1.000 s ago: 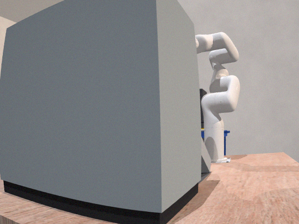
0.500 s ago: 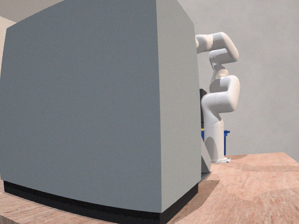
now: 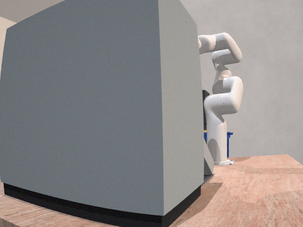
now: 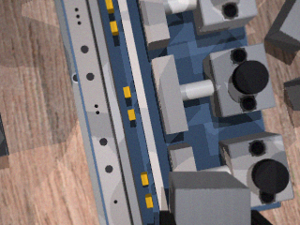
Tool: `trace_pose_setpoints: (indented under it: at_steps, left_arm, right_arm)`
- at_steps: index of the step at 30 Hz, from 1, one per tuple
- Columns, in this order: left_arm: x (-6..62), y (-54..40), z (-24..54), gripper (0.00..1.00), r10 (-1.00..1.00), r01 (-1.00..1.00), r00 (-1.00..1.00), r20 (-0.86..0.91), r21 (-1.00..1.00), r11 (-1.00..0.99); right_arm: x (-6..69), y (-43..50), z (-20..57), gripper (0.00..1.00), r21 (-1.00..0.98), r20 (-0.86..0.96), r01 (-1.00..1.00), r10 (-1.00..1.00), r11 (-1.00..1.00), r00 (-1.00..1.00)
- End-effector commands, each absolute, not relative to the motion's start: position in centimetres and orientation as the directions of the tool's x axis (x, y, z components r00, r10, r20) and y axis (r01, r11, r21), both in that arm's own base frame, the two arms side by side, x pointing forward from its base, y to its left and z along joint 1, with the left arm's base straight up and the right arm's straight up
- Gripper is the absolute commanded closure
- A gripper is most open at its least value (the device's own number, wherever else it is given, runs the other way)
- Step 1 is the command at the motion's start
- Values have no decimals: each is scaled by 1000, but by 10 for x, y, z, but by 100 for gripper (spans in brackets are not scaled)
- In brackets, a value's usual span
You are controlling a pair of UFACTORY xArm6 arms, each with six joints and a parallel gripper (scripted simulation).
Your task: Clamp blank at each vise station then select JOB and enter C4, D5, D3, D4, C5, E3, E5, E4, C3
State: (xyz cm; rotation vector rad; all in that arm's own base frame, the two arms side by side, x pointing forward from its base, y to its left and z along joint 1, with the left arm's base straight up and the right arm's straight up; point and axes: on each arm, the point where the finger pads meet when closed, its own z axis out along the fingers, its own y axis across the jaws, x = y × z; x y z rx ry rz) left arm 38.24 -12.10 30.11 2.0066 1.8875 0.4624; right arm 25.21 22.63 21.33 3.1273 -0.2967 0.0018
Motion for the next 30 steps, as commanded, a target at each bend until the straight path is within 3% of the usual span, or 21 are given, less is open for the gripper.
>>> trace_pose_setpoints:
  at_steps: [1, 30]
  left_arm:
    - [383, -121, 303, 0, 998, 883, 61, -1, 466, -53]
    - [383, -121, 303, 0, 998, 883, 61, -1, 466, -53]
  right_arm:
    - [252, 236, 214, 100, -3, 3, -129, -129, -992, 992]
    - [248, 255, 211, 100, -3, 4, 4, 4, -1000, 1000]
